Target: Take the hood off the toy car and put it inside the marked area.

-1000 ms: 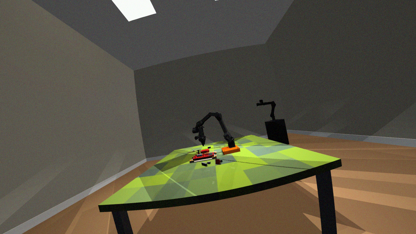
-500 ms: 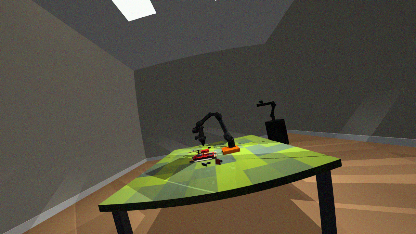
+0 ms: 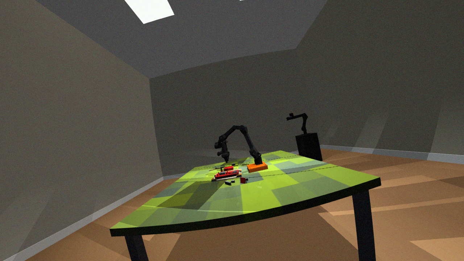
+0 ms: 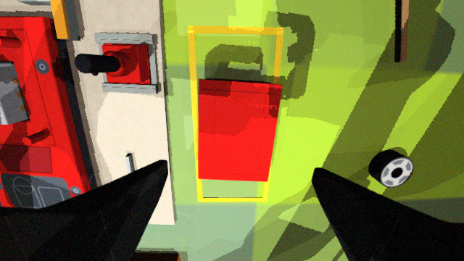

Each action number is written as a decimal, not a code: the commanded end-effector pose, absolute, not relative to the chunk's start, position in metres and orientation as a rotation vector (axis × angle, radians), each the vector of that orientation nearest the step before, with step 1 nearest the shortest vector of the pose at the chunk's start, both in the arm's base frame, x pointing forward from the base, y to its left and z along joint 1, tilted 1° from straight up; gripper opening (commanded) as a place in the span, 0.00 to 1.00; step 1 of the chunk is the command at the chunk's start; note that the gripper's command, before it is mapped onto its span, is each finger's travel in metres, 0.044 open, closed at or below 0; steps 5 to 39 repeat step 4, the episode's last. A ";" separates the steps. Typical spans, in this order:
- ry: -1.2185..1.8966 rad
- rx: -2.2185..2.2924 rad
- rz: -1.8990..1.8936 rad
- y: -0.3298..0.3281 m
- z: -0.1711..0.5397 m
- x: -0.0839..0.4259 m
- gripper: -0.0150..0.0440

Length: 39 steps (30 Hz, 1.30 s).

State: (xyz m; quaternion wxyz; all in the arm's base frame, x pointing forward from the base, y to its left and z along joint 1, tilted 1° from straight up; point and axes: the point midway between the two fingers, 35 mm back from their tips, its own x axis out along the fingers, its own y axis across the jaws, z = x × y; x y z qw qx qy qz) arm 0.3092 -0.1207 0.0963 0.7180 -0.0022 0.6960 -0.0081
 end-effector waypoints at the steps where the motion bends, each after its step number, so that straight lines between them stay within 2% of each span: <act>1: 1.536 -0.005 -0.013 -0.120 0.098 0.310 1.00; 39: 1.536 -0.005 -0.013 -0.120 0.098 0.310 1.00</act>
